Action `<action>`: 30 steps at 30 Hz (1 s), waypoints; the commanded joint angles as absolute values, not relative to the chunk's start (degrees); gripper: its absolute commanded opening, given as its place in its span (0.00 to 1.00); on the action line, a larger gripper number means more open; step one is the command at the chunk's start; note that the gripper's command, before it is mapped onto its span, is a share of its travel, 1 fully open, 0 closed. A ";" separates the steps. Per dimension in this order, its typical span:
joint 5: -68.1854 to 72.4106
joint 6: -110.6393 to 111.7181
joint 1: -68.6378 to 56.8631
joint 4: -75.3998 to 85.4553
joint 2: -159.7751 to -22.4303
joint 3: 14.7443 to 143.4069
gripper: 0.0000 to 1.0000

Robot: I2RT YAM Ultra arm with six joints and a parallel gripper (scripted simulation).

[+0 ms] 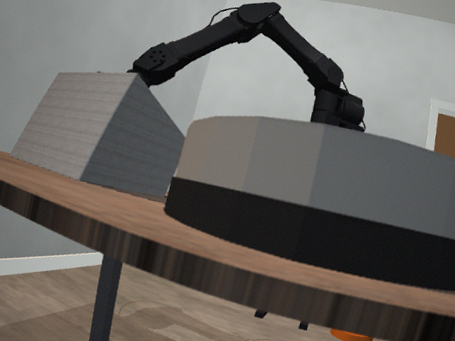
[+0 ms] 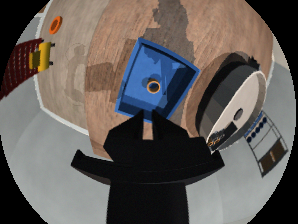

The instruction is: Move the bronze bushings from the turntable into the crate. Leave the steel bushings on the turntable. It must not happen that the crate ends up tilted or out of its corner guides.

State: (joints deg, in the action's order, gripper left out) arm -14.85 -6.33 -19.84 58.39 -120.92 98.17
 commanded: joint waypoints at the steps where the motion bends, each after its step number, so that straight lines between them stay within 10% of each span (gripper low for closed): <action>1: -15.24 -5.88 -18.71 59.12 -118.42 100.26 0.14; 30: -16.03 -5.26 -15.21 55.41 -115.98 91.97 0.13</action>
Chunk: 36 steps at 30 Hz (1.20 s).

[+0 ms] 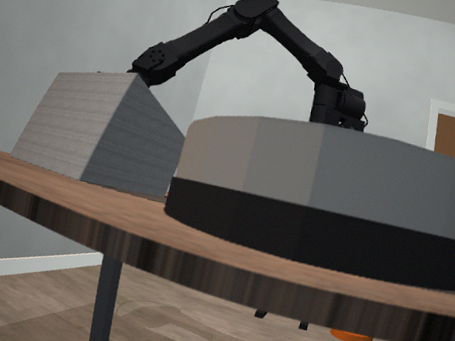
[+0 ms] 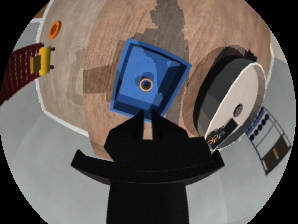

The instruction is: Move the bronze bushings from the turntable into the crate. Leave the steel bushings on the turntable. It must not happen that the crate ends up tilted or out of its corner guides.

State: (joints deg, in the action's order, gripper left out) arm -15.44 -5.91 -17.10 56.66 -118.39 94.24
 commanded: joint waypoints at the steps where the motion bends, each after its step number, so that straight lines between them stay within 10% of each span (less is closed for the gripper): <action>1: -16.12 -5.18 -14.64 55.00 -115.55 90.94 0.13; 36: -17.15 11.99 28.02 47.85 -120.49 74.49 0.13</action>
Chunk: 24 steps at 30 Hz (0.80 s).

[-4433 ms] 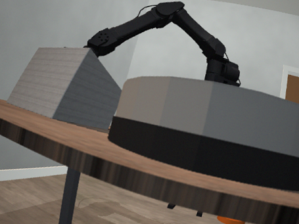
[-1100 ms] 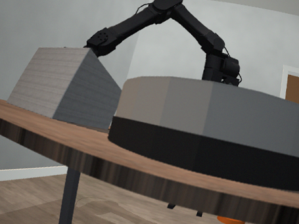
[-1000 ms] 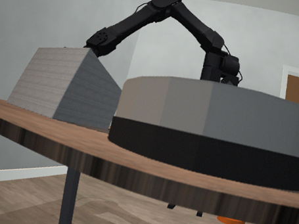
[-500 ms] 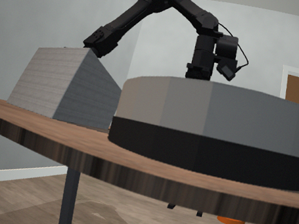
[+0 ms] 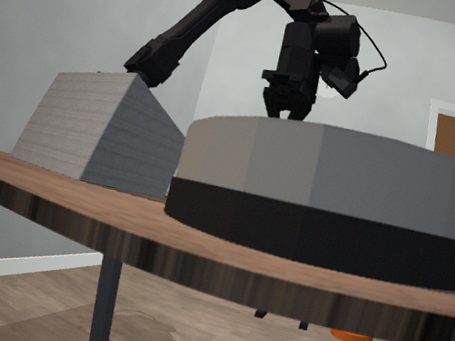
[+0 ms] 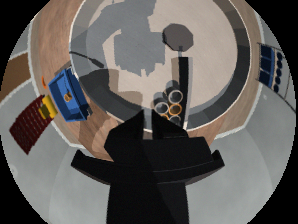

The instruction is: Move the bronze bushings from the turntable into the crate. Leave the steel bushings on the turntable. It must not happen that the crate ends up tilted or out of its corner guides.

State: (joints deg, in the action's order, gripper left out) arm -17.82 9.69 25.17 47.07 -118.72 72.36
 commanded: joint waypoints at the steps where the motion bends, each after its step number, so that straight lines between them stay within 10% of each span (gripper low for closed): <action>1: -17.09 12.31 28.81 47.95 -121.02 74.86 0.13; 24: -17.14 13.82 32.58 48.53 -123.78 76.97 0.13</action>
State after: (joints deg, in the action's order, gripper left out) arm -17.32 13.37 31.68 47.83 -122.85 75.48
